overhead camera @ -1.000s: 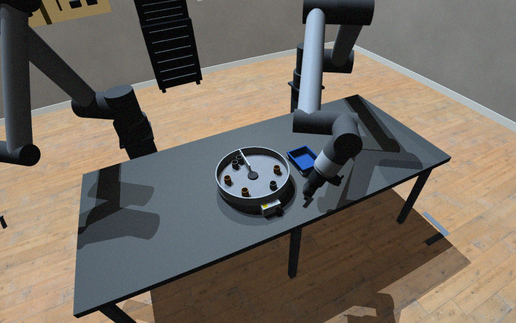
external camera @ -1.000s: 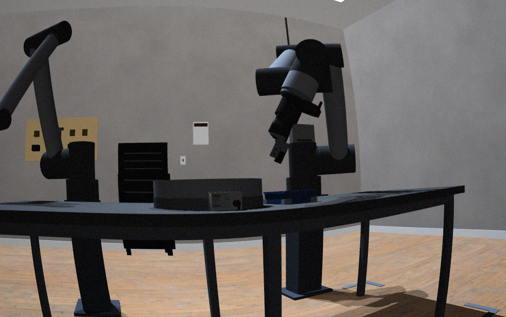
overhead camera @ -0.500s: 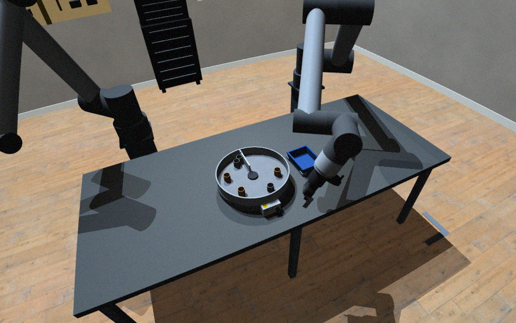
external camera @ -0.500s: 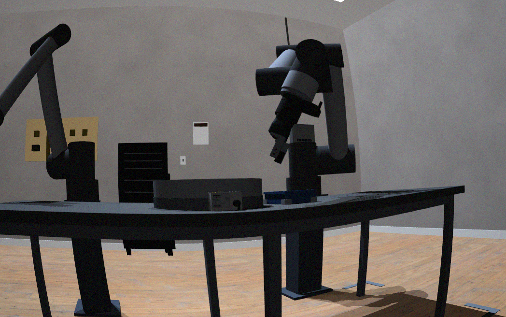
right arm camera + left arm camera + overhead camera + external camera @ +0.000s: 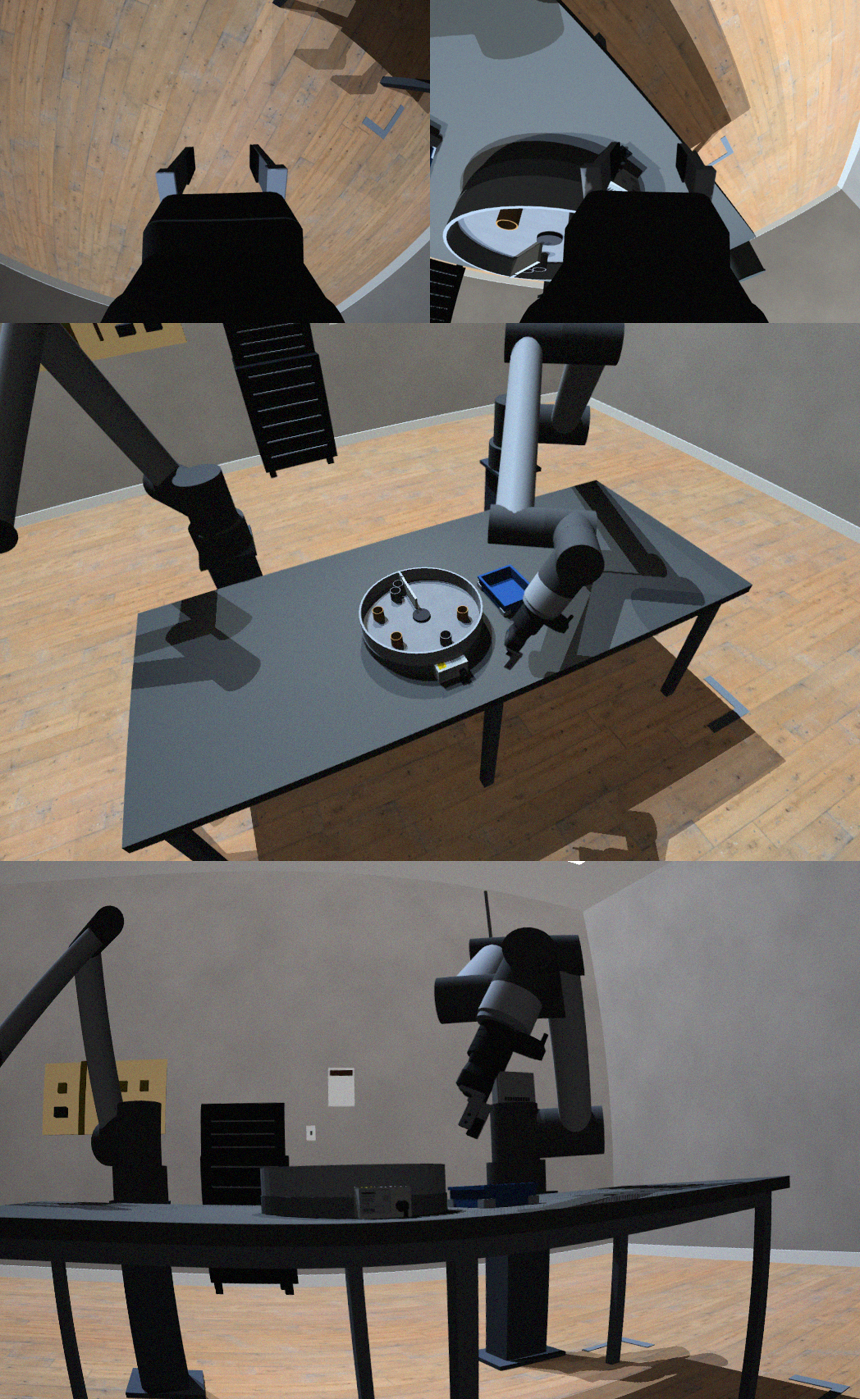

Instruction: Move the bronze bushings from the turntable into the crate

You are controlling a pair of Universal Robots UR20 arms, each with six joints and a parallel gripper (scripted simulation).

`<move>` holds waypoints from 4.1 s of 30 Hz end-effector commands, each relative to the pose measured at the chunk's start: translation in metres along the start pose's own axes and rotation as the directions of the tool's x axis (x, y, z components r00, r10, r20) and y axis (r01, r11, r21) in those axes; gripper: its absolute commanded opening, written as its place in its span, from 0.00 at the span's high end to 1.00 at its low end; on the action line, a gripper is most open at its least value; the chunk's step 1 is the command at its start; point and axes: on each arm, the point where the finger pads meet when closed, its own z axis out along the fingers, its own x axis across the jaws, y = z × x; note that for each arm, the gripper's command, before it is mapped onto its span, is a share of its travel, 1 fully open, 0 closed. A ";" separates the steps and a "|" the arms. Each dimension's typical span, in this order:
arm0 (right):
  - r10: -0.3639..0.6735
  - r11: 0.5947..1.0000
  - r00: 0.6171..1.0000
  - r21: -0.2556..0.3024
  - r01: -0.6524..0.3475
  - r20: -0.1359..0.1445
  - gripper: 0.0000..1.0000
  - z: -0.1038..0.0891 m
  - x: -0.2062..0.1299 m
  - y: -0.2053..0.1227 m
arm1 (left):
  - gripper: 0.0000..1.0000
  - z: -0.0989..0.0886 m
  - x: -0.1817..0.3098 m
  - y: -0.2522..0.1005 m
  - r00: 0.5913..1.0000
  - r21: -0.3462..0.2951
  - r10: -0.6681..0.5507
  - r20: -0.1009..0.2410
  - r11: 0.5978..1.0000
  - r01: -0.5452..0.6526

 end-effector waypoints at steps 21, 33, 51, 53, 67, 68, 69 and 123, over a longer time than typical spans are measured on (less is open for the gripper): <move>0.439 0.889 0.892 0.088 -0.449 0.107 0.00 -0.048 -0.230 -0.142 | 0.00 -0.002 0.001 0.001 1.000 0.000 0.001 -0.002 1.000 -0.001; 0.460 0.878 0.880 0.091 -0.471 0.113 0.00 -0.050 -0.238 -0.150 | 0.00 -0.002 0.001 0.001 1.000 0.000 0.001 -0.002 1.000 -0.001; 0.460 0.878 0.880 0.091 -0.471 0.113 0.00 -0.050 -0.238 -0.150 | 0.00 0.031 -0.053 0.146 0.971 0.078 0.211 0.114 0.972 -0.221; 0.460 0.878 0.880 0.091 -0.471 0.113 0.00 -0.050 -0.238 -0.150 | 0.00 0.036 -0.068 0.177 0.955 0.092 0.259 0.143 0.958 -0.273; 0.460 0.878 0.880 0.091 -0.471 0.113 0.00 -0.050 -0.238 -0.150 | 0.00 0.051 -0.129 0.282 0.873 0.123 0.419 0.250 0.881 -0.458; 0.460 0.878 0.880 0.091 -0.471 0.113 0.00 -0.050 -0.238 -0.150 | 0.00 0.051 -0.129 0.282 0.873 0.123 0.419 0.250 0.881 -0.458; 0.460 0.878 0.880 0.091 -0.471 0.113 0.00 -0.050 -0.238 -0.150 | 0.00 0.053 -0.144 0.305 0.848 0.126 0.454 0.275 0.857 -0.500; 0.460 0.878 0.880 0.091 -0.471 0.113 0.00 -0.050 -0.238 -0.150 | 0.65 0.057 -0.270 0.452 0.596 0.106 0.661 0.456 0.624 -0.774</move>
